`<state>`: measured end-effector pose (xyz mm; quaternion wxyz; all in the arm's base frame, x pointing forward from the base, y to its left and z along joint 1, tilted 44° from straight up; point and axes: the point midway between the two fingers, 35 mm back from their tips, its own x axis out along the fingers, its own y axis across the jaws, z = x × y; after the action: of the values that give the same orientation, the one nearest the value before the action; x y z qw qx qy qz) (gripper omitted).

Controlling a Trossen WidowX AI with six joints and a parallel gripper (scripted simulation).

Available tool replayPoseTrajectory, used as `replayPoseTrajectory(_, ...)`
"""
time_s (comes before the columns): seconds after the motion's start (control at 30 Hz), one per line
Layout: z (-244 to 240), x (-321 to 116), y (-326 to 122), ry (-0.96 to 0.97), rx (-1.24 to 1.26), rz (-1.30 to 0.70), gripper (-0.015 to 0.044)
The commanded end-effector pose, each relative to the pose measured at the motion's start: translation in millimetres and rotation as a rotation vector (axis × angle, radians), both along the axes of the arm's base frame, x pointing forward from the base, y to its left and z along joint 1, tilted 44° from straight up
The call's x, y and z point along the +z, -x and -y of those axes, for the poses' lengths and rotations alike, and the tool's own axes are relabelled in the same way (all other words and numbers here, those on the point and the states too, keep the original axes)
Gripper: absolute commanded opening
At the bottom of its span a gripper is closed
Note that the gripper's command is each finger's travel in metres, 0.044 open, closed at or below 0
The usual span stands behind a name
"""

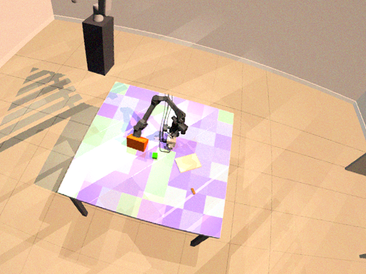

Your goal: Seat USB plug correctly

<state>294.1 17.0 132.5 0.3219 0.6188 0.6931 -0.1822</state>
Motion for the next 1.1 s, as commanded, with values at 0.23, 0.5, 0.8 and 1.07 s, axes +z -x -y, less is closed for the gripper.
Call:
replayPoseTrajectory(0.23, -2.2, -1.7, 0.6, -0.018, 0.003, -0.008, 0.0000)
replayPoseTrajectory(0.5, -3.3, -2.0, 0.8, -0.025, 0.004, -0.010, 0.0000)
replayPoseTrajectory(0.8, -4.5, -2.3, 1.1, -0.034, 0.004, -0.012, 0.0000)
replayPoseTrajectory(1.07, -5.5, -2.6, 1.4, -0.041, 0.005, -0.014, 0.0000)
